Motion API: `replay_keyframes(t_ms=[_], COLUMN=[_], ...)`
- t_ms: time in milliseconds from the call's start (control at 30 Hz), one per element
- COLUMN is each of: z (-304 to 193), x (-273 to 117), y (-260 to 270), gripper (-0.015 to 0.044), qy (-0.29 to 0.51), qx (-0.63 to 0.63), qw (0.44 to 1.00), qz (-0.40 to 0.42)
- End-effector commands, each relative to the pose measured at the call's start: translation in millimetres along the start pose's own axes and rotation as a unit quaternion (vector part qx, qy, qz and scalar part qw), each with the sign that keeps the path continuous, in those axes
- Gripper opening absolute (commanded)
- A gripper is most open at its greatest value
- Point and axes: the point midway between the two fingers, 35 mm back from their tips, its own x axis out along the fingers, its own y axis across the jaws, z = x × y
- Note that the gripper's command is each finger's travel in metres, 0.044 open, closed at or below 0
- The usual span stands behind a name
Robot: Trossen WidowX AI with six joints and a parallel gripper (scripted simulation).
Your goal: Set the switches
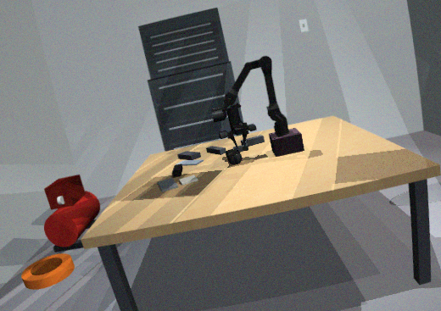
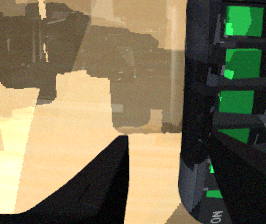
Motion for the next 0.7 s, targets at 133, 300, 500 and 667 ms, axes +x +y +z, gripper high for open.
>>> replay_keyframes(t_ms=[133, 300, 500, 667], z=[-0.1, -0.1, -0.3, -0.6], x=[3.4, 3.4, 3.7, 3.7], y=[0.9, 0.9, 0.5, 1.1], gripper=[0.0000, 0.0000, 0.0000, 0.0000], qy=[-0.001, -0.001, -0.001, 0.000], qx=[-0.003, -0.003, -0.003, -0.001], qw=[1.000, 1.000, 1.000, 1.000], qz=[-0.011, -0.011, -0.011, -0.009])
